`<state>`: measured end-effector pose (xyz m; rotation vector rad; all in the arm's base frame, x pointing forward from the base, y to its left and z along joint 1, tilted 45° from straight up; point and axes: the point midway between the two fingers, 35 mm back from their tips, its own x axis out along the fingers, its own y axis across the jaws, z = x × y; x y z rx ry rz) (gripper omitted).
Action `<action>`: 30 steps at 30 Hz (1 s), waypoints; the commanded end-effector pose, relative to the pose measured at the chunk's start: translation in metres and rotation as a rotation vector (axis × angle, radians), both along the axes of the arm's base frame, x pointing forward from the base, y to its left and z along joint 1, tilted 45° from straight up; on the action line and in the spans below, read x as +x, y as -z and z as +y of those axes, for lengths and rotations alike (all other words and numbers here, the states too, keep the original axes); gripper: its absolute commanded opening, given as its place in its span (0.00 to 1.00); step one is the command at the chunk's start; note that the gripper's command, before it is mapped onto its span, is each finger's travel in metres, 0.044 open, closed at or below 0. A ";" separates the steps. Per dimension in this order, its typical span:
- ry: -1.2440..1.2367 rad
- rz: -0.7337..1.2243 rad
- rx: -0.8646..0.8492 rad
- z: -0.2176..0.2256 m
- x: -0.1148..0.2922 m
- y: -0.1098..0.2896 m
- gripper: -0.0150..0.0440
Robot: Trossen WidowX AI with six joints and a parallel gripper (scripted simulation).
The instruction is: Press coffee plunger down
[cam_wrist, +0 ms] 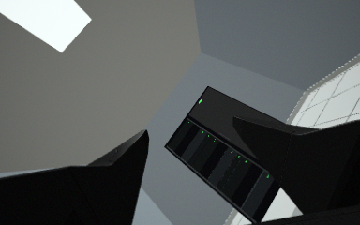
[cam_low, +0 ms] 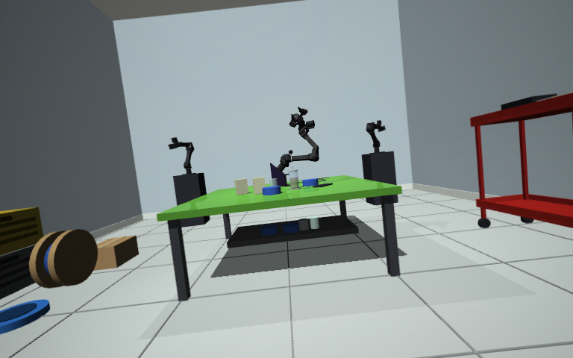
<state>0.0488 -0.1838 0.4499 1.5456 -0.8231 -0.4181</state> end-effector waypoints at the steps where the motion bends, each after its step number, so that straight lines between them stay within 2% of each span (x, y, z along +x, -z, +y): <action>1: 0.000 -0.001 -0.006 -0.001 0.000 -0.001 0.98; 8: -0.103 0.078 -0.049 -0.020 0.014 0.016 1.00; 17: -0.416 0.313 -0.251 -0.043 0.088 0.071 1.00; 21: -0.584 0.408 -0.378 -0.038 0.131 0.104 1.00; 30: -0.842 0.512 -0.628 -0.006 0.193 0.157 1.00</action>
